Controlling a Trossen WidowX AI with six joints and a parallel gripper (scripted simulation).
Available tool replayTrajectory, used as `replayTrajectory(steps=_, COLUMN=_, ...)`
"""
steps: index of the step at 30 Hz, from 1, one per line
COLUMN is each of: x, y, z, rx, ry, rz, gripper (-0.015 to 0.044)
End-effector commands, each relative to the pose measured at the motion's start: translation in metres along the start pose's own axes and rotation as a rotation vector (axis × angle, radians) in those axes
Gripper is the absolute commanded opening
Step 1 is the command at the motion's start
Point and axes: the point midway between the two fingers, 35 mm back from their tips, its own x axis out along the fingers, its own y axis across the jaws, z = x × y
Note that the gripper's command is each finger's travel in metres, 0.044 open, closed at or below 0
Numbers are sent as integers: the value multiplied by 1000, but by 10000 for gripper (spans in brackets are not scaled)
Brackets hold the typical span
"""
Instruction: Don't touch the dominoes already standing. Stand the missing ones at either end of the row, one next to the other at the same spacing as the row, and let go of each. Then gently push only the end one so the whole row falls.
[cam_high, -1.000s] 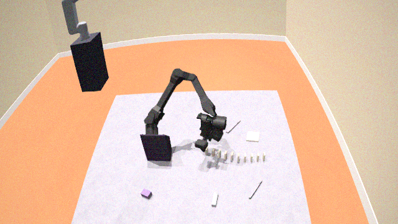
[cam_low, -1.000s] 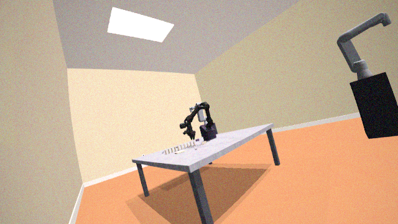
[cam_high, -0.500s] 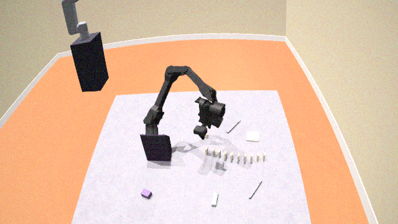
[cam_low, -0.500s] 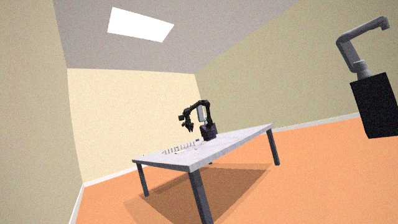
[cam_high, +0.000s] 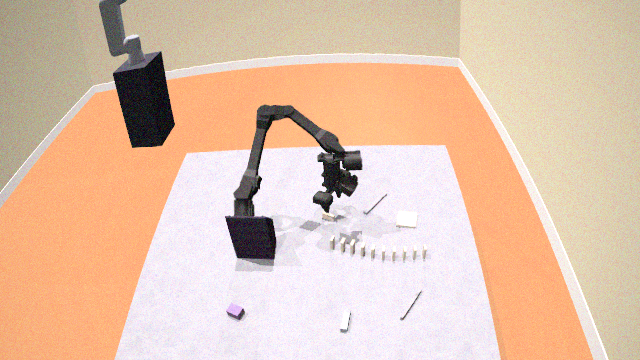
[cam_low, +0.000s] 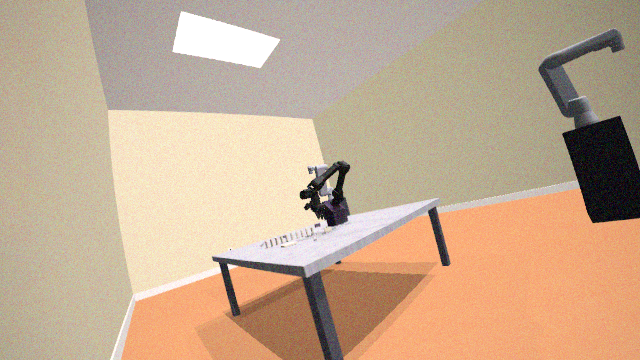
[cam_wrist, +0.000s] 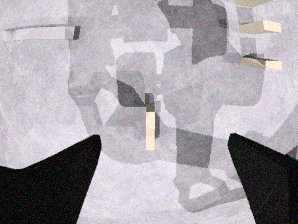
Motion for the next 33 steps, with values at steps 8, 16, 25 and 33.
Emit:
replayTrajectory(steps=8, x=41, y=11, z=-7, rx=22, ry=-1, rz=15, gripper=440)
replayTrajectory(steps=16, x=69, y=13, z=-11, rx=23, ry=1, rz=19, gripper=440)
replayTrajectory(steps=25, x=81, y=13, z=-12, rx=23, ry=1, rz=20, gripper=440)
replayTrajectory(steps=33, x=84, y=13, z=-12, rx=23, ry=2, rz=20, gripper=440)
